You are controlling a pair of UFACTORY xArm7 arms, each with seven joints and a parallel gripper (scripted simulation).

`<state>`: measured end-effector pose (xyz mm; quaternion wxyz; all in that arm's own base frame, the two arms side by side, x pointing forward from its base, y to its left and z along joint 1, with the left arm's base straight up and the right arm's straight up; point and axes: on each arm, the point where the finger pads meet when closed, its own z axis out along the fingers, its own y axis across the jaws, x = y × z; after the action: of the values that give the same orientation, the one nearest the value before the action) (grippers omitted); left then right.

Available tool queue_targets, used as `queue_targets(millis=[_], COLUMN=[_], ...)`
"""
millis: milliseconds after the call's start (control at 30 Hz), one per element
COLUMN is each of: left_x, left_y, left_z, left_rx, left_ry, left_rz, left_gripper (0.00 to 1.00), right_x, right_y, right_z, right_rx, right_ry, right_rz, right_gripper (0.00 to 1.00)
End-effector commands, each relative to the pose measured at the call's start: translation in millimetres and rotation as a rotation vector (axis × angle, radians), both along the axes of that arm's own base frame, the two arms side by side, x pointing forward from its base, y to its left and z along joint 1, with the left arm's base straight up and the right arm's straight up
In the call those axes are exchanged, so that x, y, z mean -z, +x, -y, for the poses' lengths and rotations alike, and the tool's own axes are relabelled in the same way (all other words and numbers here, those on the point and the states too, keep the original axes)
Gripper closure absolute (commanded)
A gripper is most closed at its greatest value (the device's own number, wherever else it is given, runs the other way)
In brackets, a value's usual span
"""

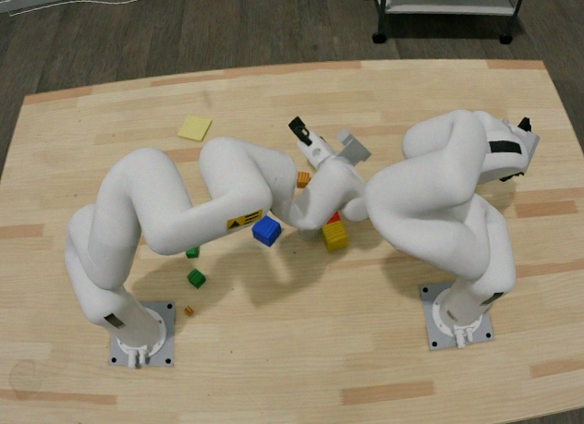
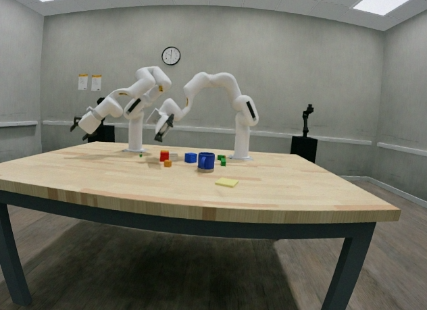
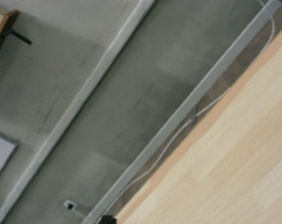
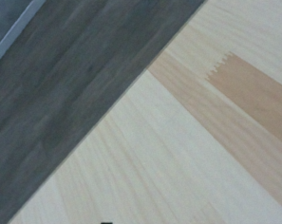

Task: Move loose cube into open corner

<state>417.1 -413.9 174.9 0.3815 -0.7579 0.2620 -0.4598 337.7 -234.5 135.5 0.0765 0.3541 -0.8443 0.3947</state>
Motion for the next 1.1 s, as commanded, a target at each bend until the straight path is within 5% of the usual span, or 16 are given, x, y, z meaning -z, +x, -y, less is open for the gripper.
queue_targets(millis=[0, 700, 1067], left_x=[-1.8, -2.3, -8.9], left_y=[0.3, -0.6, -20.3], left_z=[0.6, -1.0, -28.1], left_rx=[0.0, -0.004, -0.065], left_ry=[-0.003, 0.0, 0.046], left_rz=[0.002, -0.007, -0.173], left_gripper=[0.0, 0.0, 0.0], right_x=[-0.7, -0.7, 0.5], right_y=[0.5, 2.8, 42.6], right_z=[0.2, -2.0, -49.0], right_rx=[0.0, 0.0, -0.006], right_ry=[0.0, 0.002, 0.06], right_rz=[0.002, 0.005, 0.059], right_gripper=[0.0, 0.0, 0.0])
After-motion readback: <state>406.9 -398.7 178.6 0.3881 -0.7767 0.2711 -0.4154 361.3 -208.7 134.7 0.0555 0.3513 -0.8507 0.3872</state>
